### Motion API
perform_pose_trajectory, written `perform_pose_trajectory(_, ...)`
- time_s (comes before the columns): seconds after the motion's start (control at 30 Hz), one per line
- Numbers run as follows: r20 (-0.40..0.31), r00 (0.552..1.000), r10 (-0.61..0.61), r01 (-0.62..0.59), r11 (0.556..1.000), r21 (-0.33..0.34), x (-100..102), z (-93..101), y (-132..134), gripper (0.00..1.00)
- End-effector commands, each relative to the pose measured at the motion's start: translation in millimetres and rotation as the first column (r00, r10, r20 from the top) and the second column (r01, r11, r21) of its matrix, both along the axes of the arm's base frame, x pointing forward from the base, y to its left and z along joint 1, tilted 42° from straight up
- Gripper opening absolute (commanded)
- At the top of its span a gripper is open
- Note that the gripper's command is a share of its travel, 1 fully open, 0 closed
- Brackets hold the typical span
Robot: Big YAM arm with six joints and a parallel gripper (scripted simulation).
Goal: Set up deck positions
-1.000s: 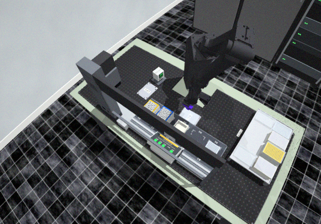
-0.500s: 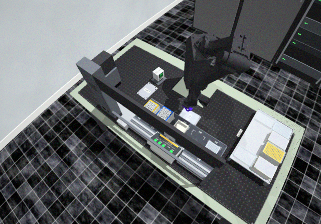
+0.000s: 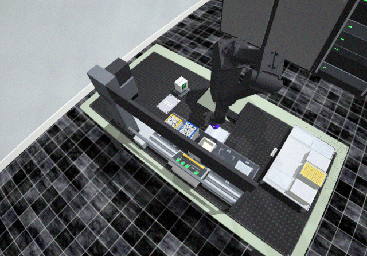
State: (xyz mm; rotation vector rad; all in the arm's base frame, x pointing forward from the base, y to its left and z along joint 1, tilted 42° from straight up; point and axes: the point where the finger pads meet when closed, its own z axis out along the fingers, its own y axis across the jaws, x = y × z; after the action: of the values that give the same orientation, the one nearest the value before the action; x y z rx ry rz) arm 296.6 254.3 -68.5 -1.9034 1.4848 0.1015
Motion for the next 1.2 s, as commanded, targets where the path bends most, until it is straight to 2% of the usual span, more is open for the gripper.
perform_pose_trajectory(0.0, -0.002, 1.0, 0.001, -0.001, 1.0, 0.008, 2, -4.1, 8, 1.0)
perform_pose_trajectory(1.17, -0.003, 1.0, 0.001, -0.001, 1.0, 0.008, 19, -43.2, 37, 1.0)
